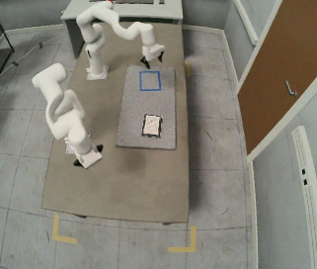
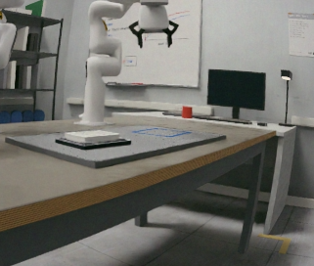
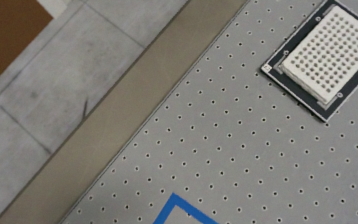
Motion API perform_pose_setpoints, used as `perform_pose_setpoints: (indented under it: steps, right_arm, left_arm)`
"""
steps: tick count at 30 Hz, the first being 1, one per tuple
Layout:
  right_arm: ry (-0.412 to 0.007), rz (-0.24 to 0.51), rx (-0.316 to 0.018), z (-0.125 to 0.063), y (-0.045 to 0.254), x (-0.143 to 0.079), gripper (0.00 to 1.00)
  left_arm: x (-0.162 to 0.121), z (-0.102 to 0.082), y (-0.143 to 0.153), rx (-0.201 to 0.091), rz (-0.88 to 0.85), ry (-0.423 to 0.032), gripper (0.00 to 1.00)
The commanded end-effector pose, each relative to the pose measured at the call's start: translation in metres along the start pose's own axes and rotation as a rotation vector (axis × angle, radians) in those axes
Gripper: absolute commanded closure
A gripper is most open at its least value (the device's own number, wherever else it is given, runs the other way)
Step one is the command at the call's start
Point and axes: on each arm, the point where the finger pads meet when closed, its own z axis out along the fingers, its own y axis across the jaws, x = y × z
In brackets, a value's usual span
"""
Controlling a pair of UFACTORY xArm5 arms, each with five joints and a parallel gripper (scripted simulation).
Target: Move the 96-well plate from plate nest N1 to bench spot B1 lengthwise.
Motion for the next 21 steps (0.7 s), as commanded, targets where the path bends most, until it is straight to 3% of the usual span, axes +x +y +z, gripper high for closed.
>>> perform_pose_setpoints:
  steps: [1,21]
  right_arm:
    - [0.004,0.0,0.0,-0.001,0.0,0.001,0.0]
    - [0.004,0.0,0.0,-0.001,0.0,0.001,0.0]
  left_arm:
    - [0.018,0.006,0.004,-0.016,0.068,-0.012,0.0]
    - [0.072,0.042,0.03,-0.049,0.201,-0.041,0.0]
